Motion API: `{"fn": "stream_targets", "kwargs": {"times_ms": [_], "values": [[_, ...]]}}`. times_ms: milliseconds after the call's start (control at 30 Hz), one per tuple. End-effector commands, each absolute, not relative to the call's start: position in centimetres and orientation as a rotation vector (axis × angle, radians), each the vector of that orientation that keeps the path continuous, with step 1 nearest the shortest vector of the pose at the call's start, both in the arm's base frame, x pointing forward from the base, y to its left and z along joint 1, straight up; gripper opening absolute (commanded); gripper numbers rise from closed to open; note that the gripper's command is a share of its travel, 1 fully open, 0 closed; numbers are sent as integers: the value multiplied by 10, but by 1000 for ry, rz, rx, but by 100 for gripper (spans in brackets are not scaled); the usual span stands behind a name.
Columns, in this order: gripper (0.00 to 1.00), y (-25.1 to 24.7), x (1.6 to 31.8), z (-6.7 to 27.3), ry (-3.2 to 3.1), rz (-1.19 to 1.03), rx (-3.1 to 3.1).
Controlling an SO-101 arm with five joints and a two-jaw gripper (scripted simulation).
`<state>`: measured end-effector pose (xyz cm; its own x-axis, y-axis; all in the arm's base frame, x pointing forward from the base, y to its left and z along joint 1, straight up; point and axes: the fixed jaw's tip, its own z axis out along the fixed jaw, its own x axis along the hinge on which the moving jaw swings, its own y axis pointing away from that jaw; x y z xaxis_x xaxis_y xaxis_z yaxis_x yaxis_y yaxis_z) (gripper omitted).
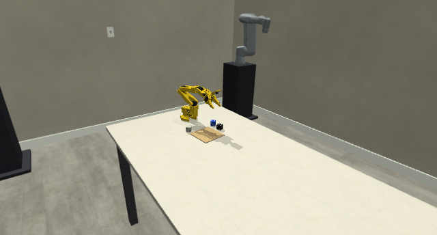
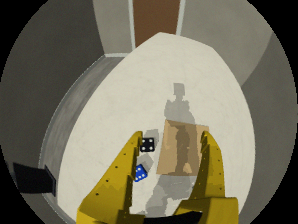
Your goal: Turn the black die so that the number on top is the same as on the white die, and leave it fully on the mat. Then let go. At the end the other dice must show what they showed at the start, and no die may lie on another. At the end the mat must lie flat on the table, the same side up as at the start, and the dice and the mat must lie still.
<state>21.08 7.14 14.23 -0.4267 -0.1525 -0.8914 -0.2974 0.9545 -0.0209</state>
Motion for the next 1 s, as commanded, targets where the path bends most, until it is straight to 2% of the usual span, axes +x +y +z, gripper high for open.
{"fn": "stream_targets", "kwargs": {"times_ms": [0,500,967], "values": [[35,73,213,164,1926,179,-314],[35,73,213,164,1942,117,-409],[35,73,213,164,1965,-113,-823]]}}
